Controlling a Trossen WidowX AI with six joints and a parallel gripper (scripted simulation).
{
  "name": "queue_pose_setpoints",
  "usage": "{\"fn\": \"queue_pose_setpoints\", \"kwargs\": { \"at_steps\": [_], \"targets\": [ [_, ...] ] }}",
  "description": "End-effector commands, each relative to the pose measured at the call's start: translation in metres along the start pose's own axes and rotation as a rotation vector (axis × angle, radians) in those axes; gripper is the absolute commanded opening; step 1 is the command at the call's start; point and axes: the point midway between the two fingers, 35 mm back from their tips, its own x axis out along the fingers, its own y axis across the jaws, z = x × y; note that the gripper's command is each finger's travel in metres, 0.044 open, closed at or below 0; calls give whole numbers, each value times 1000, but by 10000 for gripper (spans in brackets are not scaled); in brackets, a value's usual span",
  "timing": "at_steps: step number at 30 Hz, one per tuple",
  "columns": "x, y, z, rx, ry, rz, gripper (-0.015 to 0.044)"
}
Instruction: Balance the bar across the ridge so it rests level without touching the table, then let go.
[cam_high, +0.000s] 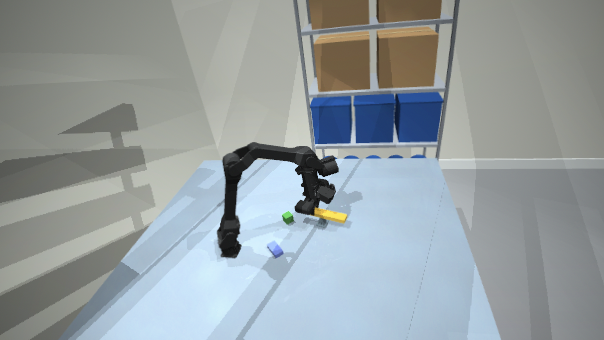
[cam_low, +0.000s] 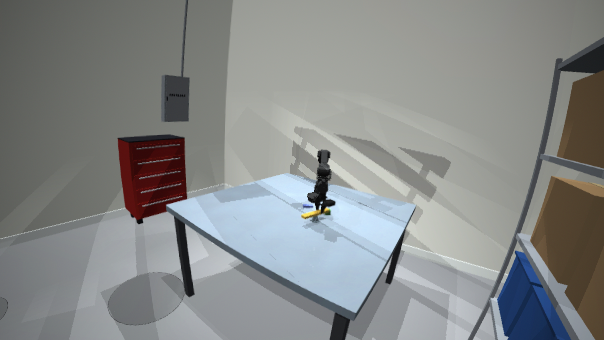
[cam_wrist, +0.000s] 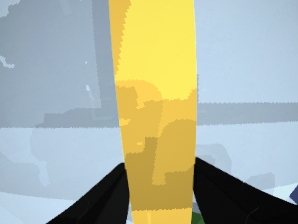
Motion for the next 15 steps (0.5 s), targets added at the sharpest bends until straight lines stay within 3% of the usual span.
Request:
{"fn": "queue_pose_setpoints", "kwargs": {
  "at_steps": [1, 5, 15],
  "targets": [
    [0, 0, 0, 0, 0, 0, 79],
    [0, 0, 0, 0, 0, 0, 167],
    [0, 0, 0, 0, 0, 0, 167]
  ]
}}
